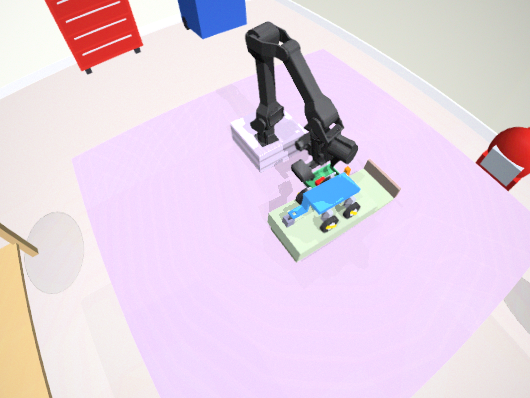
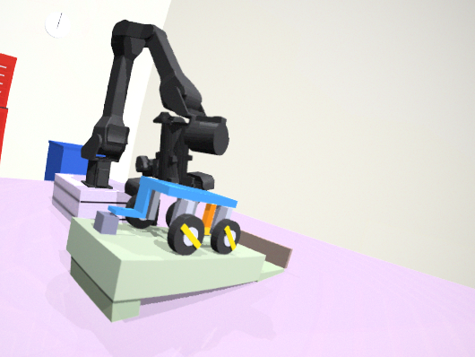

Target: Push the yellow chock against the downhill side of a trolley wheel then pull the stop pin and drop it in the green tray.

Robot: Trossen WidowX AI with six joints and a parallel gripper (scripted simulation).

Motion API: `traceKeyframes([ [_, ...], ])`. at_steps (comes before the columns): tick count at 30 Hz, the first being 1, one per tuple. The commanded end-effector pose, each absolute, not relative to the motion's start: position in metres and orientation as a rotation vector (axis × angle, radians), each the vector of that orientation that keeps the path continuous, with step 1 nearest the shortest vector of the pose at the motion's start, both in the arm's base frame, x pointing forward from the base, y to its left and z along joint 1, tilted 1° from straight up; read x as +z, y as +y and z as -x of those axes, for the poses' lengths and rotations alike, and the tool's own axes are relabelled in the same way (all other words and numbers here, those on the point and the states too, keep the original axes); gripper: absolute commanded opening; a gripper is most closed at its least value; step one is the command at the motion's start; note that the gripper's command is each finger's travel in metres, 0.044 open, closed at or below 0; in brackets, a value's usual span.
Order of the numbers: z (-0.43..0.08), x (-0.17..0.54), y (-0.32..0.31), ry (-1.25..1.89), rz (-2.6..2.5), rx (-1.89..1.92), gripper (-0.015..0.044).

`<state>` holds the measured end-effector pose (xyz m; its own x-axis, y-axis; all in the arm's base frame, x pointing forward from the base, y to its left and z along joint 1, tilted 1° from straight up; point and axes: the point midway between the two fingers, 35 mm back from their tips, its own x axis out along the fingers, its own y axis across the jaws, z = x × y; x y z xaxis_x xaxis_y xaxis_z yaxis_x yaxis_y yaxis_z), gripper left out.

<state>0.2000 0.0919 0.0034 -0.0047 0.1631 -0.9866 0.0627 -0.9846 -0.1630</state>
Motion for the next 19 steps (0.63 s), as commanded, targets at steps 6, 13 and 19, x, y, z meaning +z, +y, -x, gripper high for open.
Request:
traceKeyframes([
  [6,-0.200,0.034,0.092,-0.255,2.167,2.159,0.0440],
  [13,-0.200,0.056,0.092,-0.255,2.167,2.158,0.0440],
  [19,-0.200,0.065,0.093,-0.255,2.167,2.158,0.0440],
])
